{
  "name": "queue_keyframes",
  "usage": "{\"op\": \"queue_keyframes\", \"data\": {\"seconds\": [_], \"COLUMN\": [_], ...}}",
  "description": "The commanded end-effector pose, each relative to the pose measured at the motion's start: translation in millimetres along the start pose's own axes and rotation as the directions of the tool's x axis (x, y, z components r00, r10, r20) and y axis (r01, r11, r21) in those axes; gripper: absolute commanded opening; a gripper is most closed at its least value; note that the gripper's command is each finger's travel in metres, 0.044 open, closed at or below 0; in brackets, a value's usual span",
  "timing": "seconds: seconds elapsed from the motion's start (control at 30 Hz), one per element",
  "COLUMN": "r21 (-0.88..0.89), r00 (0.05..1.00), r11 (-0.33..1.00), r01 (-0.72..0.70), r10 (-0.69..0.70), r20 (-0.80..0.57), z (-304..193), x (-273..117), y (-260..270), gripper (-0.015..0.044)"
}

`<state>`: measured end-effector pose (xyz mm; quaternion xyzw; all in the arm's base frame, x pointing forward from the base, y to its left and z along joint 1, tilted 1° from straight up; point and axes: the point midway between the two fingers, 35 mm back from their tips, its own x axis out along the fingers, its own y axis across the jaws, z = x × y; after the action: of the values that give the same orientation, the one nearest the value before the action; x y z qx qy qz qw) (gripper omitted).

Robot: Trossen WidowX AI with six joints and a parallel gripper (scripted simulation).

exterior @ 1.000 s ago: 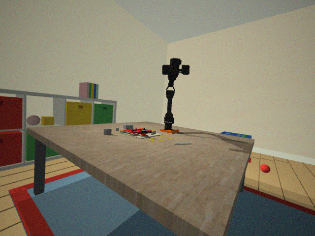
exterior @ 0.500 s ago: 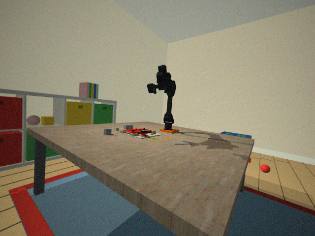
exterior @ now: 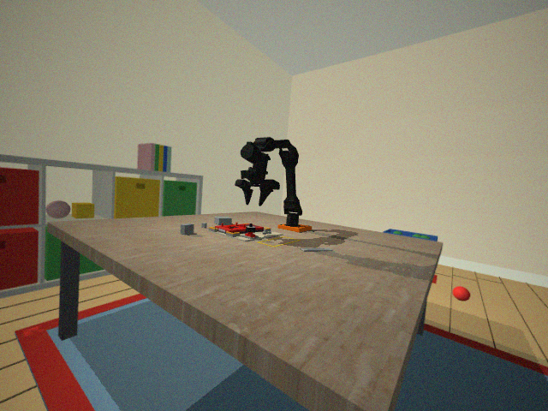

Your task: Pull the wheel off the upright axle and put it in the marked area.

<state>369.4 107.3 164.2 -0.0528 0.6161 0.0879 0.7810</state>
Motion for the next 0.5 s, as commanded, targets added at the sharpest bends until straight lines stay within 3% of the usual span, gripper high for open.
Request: {"op": "queue_keyframes", "data": {"seconds": [0.0,0.47], "r21": [0.042,0.049], "r00": [0.984,0.978], "r11": [0.998,0.997], "r01": [0.054,0.062], "r10": [-0.046,-0.051], "r20": [-0.170,-0.204], "z": [-19,-21], "x": [19,33], "y": [-27,-24], "gripper": [0.0300,0.0300]}}
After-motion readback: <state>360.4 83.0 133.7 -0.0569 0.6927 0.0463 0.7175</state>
